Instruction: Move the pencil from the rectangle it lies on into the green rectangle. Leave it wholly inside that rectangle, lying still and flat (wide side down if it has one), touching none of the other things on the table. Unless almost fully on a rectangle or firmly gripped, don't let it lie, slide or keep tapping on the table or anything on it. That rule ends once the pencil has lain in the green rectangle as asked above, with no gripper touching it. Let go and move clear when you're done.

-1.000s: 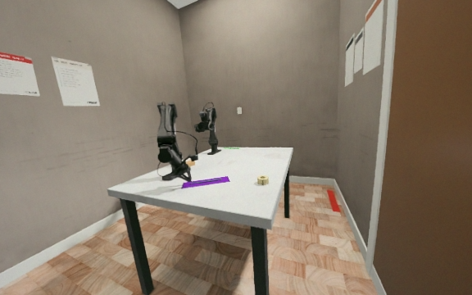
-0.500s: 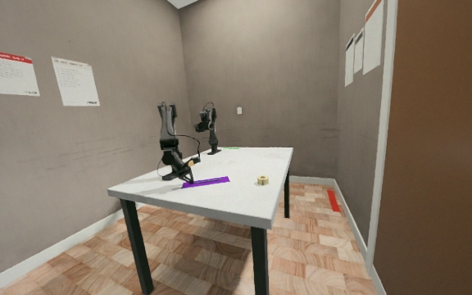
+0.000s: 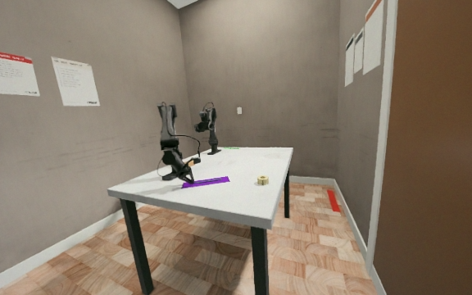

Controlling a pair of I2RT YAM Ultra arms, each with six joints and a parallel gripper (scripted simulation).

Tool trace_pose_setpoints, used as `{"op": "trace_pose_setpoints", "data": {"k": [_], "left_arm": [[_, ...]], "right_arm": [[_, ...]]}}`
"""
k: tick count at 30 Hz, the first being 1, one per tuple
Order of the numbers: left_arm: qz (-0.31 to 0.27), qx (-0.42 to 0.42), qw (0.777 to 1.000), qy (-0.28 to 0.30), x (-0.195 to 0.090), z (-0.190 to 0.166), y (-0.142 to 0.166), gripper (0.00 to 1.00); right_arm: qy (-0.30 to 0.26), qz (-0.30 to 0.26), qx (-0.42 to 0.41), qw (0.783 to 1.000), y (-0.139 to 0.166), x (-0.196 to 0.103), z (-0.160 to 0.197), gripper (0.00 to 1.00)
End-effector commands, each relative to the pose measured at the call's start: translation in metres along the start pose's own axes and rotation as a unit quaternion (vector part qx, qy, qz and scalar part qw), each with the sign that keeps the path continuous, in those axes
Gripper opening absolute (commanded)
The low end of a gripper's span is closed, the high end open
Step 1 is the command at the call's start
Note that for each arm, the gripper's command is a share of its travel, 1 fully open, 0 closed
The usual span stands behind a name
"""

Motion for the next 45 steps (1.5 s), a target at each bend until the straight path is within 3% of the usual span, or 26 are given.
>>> {"op": "trace_pose_setpoints", "data": {"k": [1, 8, 9, 28, 35, 45], "left_arm": [[-0.022, -0.001, 1.000, -0.004, -0.006, 0.003, -0.016, 1.00], [-0.022, -0.001, 1.000, -0.004, -0.006, 0.003, -0.016, 1.00], [-0.022, -0.001, 1.000, -0.004, -0.006, 0.003, -0.016, 1.00], [-0.022, -0.001, 1.000, -0.004, -0.006, 0.003, -0.016, 1.00], [-0.022, -0.001, 1.000, -0.004, -0.006, 0.003, -0.016, 1.00], [-0.022, -0.001, 1.000, -0.004, -0.006, 0.003, -0.016, 1.00]], "right_arm": [[-0.010, -0.008, 0.001, 1.000, -0.002, 0.006, 0.004, 0.29], [-0.012, -0.007, 0.001, 1.000, 0.000, 0.003, 0.006, 0.29], [-0.009, -0.008, 0.001, 1.000, -0.002, -0.001, -0.002, 0.21], [-0.005, -0.005, -0.001, 1.000, -0.001, -0.001, -0.002, 0.00], [-0.005, -0.005, -0.001, 1.000, -0.001, -0.001, -0.002, 0.00], [0.000, -0.005, -0.003, 1.000, -0.031, -0.056, 0.000, 0.00]]}}
Point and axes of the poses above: on each arm, the point where the finger pads meet when closed, its own x axis out along the fingers, its own z axis across the jaws, y = z × x, the point moved 3 cm from there along -x, back along the fingers, and after that the axes turned 7 degrees about x, right-handed, at the moved point
